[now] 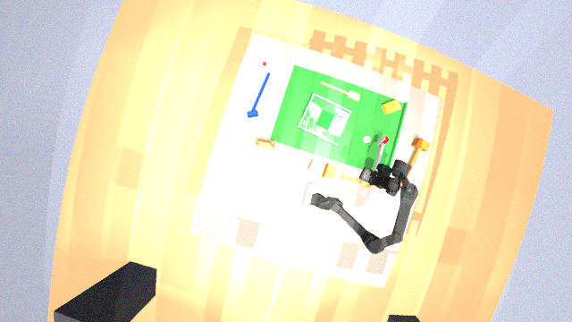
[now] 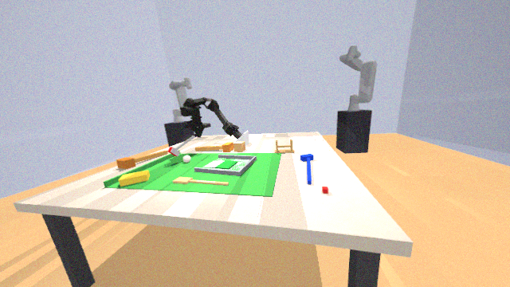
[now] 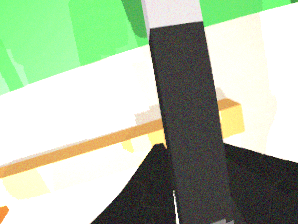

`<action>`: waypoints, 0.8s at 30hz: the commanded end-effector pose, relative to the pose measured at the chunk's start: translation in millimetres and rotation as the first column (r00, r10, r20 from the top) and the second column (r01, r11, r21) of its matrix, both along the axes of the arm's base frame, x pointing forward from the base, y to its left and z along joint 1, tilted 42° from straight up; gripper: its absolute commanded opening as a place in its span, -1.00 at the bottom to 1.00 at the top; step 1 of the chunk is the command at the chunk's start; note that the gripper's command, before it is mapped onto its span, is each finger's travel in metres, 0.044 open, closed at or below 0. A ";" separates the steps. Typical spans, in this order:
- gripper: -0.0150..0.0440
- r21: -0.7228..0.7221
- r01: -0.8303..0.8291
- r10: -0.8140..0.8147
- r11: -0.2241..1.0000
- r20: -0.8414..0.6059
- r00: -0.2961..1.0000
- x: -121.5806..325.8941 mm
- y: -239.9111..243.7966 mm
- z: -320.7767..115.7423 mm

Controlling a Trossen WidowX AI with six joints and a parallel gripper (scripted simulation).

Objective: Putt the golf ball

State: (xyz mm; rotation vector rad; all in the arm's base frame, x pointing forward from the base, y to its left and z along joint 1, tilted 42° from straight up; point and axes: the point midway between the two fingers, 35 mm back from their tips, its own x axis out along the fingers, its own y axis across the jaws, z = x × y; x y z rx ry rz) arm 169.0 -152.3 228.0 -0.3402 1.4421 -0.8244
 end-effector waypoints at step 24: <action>-0.49 -0.003 0.005 -0.005 1.000 -0.001 1.000 -2.9 -19.5 -20.9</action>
